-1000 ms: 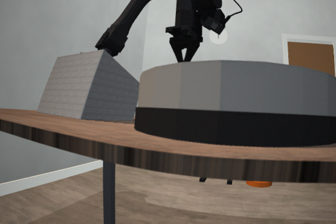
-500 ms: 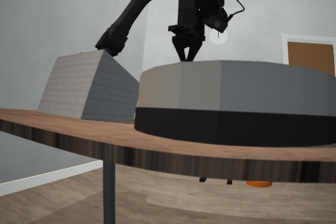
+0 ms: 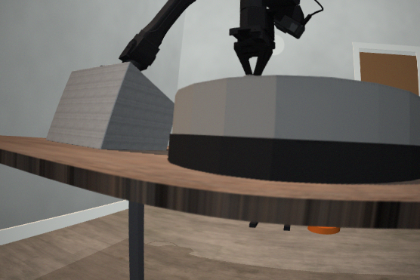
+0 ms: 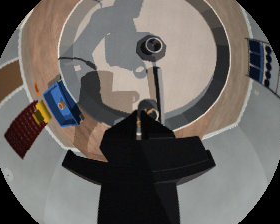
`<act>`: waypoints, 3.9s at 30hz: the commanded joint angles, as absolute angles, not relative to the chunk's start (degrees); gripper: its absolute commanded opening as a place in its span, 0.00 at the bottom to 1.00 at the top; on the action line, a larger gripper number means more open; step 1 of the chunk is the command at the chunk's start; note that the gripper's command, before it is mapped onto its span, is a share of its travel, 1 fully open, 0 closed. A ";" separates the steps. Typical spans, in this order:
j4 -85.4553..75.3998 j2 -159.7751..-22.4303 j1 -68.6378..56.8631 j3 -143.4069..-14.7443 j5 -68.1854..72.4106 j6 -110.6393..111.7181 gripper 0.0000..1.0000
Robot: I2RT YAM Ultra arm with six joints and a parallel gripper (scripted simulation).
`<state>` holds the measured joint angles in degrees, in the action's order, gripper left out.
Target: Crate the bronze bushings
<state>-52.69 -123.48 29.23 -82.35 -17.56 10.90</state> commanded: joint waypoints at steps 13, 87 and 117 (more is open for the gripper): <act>-61.56 -136.35 28.73 -104.10 -17.52 9.93 0.00; -72.77 -148.92 27.99 -128.43 -17.69 9.47 0.00; -72.64 -148.47 28.95 -129.06 -17.65 9.36 0.00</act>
